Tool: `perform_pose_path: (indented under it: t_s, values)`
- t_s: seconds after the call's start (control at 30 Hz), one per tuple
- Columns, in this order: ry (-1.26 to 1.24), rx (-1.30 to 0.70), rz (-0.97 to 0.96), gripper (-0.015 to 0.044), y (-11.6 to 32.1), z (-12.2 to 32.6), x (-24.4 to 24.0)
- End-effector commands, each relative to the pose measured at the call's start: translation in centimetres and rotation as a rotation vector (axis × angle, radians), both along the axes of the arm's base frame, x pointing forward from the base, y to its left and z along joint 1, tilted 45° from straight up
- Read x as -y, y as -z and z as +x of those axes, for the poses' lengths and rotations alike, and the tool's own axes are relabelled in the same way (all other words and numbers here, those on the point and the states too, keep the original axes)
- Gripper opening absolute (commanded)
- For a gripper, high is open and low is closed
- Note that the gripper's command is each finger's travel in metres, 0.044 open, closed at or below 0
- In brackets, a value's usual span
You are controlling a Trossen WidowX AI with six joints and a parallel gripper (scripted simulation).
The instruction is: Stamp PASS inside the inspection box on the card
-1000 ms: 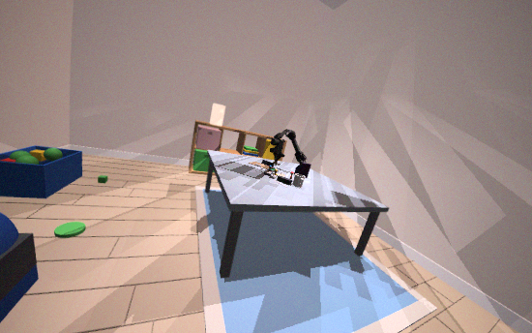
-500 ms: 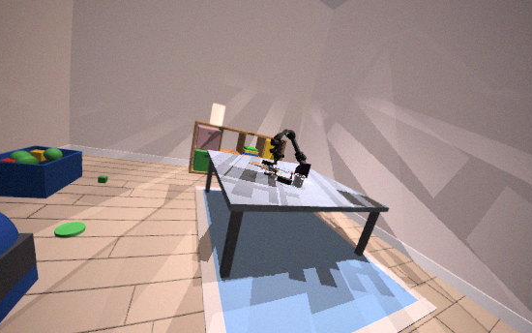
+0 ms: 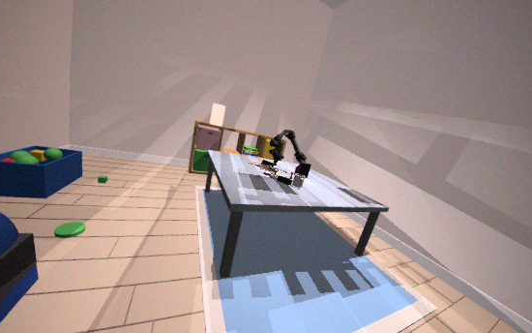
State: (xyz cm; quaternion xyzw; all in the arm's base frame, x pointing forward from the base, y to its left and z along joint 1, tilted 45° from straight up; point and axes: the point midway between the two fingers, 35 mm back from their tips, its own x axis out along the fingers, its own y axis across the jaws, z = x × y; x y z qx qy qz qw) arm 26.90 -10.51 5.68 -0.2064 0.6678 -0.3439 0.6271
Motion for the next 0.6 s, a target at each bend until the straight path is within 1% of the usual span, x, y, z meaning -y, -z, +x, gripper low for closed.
perform_pose_path:
  t_s: [0.0,0.57]
  values:
    - [-0.001,-0.003,-0.001,0.0,0.27,-0.08,0.26]
    - [-0.001,-0.002,-0.002,0.0,1.07,-0.22,1.05]
